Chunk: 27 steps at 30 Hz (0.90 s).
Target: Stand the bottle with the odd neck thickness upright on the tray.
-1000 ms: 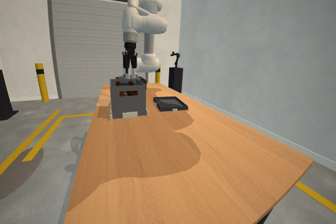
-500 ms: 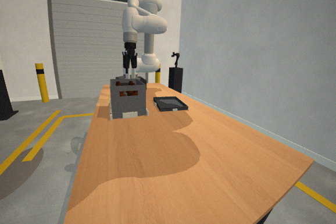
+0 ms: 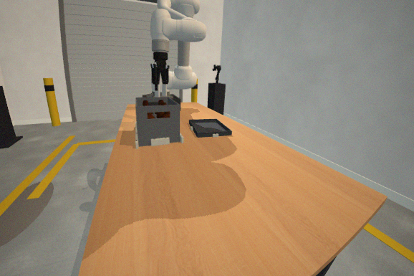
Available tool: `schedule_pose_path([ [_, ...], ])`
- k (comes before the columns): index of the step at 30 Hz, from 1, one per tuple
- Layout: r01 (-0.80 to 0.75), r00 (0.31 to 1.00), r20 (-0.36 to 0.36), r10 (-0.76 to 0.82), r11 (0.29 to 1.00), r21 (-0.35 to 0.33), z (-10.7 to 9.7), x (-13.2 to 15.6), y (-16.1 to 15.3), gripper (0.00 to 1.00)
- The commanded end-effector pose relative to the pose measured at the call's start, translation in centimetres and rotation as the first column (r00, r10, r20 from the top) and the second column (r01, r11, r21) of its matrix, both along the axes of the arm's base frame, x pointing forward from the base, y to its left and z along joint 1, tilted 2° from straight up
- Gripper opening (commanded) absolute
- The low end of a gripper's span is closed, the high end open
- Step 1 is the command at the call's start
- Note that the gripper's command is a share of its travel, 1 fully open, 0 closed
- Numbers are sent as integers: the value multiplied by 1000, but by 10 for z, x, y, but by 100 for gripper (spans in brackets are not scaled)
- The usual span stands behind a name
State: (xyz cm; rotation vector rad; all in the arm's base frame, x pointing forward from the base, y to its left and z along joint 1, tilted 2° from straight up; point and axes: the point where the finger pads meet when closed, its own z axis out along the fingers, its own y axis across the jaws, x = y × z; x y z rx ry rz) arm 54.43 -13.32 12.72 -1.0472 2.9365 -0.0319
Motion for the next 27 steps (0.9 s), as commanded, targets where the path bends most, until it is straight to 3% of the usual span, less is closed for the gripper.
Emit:
schedule_pose_path([
  [1, 3, 1000, -1, -3, 1000, -2, -1, -1, 2, 38],
  [27, 3, 1000, -1, -3, 1000, -2, -16, -1, 2, 38],
])
